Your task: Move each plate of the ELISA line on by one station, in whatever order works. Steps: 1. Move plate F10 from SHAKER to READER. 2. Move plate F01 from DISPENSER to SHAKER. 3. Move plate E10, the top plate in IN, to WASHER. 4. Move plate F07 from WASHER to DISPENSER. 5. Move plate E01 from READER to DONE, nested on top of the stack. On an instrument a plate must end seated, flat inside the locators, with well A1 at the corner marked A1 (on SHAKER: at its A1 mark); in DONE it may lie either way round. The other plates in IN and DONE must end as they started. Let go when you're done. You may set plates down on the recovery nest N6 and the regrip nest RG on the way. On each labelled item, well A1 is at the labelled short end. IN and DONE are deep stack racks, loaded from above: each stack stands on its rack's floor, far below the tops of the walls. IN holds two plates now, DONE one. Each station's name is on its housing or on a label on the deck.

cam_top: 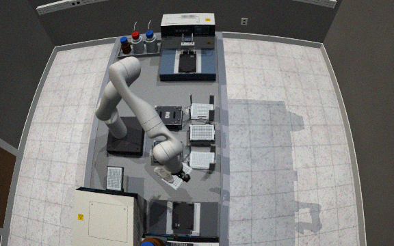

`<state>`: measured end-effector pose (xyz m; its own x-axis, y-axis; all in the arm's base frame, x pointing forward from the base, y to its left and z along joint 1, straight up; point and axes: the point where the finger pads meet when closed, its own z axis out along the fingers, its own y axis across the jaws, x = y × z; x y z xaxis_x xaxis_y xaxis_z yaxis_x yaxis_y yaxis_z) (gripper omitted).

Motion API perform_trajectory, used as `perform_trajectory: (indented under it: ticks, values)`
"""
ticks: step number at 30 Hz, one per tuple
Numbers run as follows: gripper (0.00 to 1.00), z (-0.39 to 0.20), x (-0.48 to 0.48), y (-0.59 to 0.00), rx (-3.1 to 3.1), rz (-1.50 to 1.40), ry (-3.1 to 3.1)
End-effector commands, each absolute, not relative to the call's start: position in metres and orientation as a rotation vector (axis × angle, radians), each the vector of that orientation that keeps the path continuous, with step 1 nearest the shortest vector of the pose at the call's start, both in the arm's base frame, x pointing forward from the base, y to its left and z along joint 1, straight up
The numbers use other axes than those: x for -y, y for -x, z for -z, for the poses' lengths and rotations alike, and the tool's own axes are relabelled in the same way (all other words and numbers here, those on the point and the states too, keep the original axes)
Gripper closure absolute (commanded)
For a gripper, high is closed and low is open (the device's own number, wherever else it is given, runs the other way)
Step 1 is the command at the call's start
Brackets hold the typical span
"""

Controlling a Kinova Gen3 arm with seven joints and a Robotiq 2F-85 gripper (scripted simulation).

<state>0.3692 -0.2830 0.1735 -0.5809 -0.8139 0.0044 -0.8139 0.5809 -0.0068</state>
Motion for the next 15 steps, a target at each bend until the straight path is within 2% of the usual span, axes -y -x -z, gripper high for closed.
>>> perform_trajectory:
  ticks: [1, 15]
  values:
    - [0.06, -0.172, 0.296, -0.374, 2.77, 0.0, -1.479]
    - [0.06, -0.172, 0.33, -0.38, 2.674, 0.0, -1.635]
